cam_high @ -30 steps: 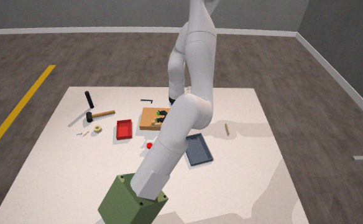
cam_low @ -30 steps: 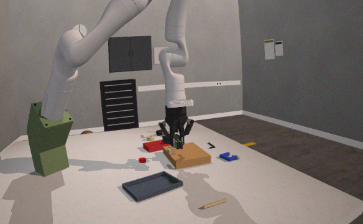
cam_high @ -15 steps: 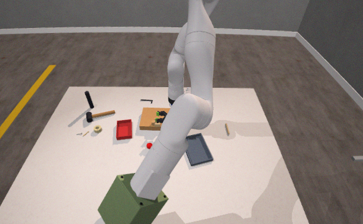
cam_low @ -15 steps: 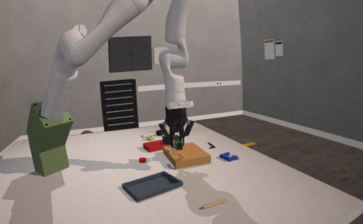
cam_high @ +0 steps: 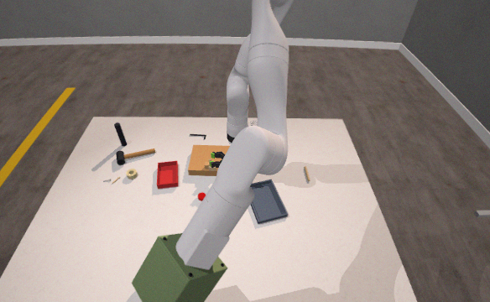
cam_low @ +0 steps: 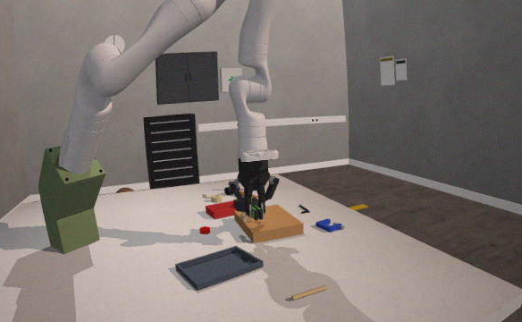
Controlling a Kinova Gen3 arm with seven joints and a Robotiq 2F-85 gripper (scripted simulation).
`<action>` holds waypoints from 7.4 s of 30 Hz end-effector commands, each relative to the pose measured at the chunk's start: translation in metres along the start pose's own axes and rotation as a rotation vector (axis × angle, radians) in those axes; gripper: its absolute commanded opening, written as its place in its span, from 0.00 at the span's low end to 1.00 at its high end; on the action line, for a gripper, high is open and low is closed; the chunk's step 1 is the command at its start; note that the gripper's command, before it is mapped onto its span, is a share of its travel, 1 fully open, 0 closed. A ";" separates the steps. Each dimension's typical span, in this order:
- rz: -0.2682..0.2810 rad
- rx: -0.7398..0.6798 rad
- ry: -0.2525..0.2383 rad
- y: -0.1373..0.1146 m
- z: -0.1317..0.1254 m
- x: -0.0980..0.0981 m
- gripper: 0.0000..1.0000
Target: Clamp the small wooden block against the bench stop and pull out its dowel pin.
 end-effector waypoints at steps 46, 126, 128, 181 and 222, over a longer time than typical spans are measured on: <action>-0.002 -0.008 -0.003 0.000 -0.002 -0.037 0.32; -0.002 -0.008 -0.003 0.000 -0.003 -0.042 0.38; -0.002 -0.008 -0.003 0.000 -0.003 -0.042 0.39; -0.002 -0.008 -0.003 0.000 -0.003 -0.042 0.51; -0.002 -0.008 -0.003 0.000 -0.003 -0.042 0.54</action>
Point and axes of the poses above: the point where the finger pads meet when closed, its own x axis back along the fingers, its own z axis across the jaws, y = z × x, the point moved 1 cm from there along x, back along the fingers, and after that the axes turned 3 degrees about -x, right-handed, at the moved point
